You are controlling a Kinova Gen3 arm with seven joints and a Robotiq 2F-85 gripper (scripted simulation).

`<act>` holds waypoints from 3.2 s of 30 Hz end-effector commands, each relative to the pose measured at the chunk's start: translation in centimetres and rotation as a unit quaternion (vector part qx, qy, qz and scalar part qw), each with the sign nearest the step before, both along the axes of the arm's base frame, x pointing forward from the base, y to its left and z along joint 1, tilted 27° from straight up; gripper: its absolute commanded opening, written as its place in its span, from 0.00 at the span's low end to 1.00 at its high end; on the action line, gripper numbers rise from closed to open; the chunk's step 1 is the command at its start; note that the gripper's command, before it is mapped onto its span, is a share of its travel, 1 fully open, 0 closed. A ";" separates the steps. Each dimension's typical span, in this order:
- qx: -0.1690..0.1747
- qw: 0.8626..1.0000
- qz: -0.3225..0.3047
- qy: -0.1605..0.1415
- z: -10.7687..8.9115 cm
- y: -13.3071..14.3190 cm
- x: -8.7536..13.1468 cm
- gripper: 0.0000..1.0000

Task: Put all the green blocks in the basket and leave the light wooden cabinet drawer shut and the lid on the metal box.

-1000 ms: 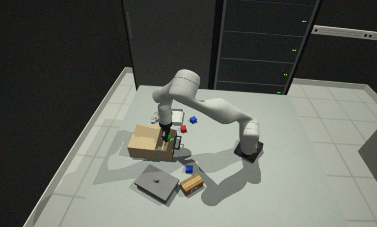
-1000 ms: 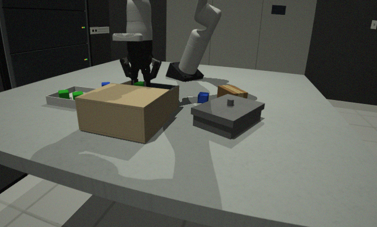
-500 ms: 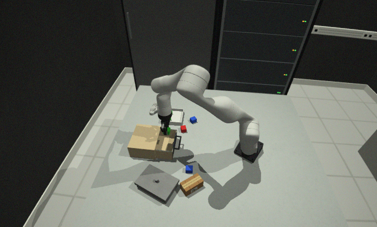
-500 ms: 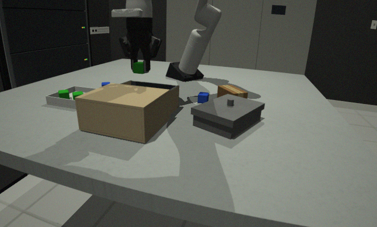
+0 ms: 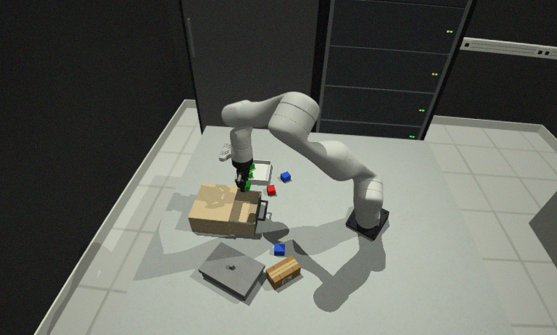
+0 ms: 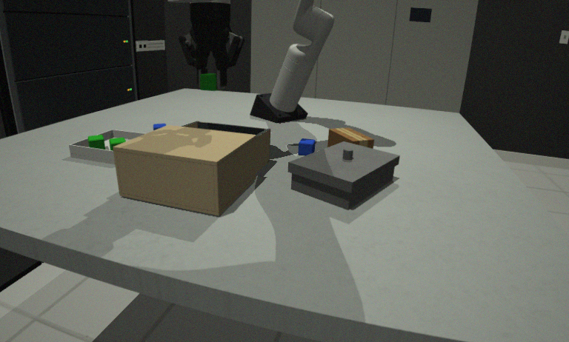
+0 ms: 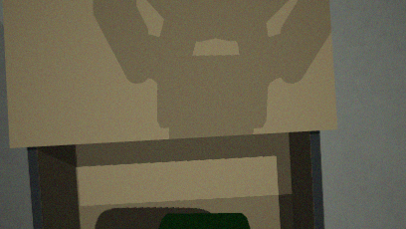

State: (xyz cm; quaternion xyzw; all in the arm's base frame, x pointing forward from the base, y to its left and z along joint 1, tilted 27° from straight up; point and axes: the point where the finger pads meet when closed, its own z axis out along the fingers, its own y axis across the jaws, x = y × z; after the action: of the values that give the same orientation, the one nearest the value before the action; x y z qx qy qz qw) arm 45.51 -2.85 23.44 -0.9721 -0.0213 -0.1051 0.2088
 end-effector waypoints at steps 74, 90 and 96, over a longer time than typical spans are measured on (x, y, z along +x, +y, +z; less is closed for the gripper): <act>0.134 0.723 -0.618 0.278 -4.8 -14.0 1.5 0.10; 0.166 0.532 -0.756 0.343 -7.1 -18.6 0.8 0.10; 0.171 0.490 -0.778 0.354 -7.6 -19.5 0.6 0.10</act>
State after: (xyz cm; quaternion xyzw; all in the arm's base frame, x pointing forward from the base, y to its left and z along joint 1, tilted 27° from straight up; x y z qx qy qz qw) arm 46.20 -21.81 16.12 -0.5143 0.8267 0.1187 0.1950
